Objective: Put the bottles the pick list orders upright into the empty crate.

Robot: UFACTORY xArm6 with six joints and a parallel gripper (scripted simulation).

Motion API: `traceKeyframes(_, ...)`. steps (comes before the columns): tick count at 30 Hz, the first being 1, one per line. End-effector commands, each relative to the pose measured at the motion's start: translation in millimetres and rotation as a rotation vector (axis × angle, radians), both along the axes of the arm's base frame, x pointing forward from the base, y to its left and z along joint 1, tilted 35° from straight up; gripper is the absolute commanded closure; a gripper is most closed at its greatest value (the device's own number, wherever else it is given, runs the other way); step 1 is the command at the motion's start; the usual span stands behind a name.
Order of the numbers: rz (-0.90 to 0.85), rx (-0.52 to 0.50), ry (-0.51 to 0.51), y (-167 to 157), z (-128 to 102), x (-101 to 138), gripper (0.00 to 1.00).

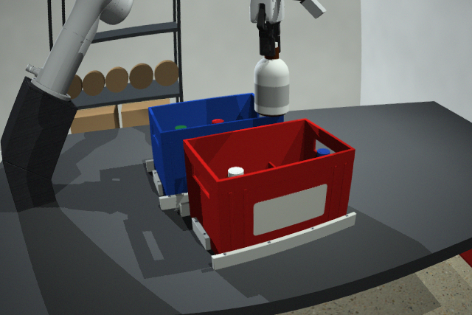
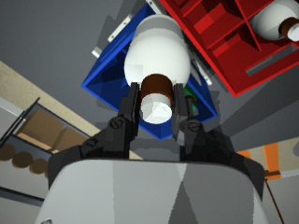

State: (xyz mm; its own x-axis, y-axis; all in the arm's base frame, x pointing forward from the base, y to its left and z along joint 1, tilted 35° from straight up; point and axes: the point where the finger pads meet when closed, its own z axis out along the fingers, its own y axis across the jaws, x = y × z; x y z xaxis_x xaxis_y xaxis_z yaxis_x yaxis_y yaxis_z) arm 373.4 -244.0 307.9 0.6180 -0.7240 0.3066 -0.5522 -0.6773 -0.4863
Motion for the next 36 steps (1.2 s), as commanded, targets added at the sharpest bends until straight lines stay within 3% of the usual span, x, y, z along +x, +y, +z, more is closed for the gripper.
traceKeyframes(1,-0.001,-0.003,-0.003,7,2,-2,1.0)
traceKeyframes(36,-0.001,-0.003,-0.003,56,2,-13,1.0)
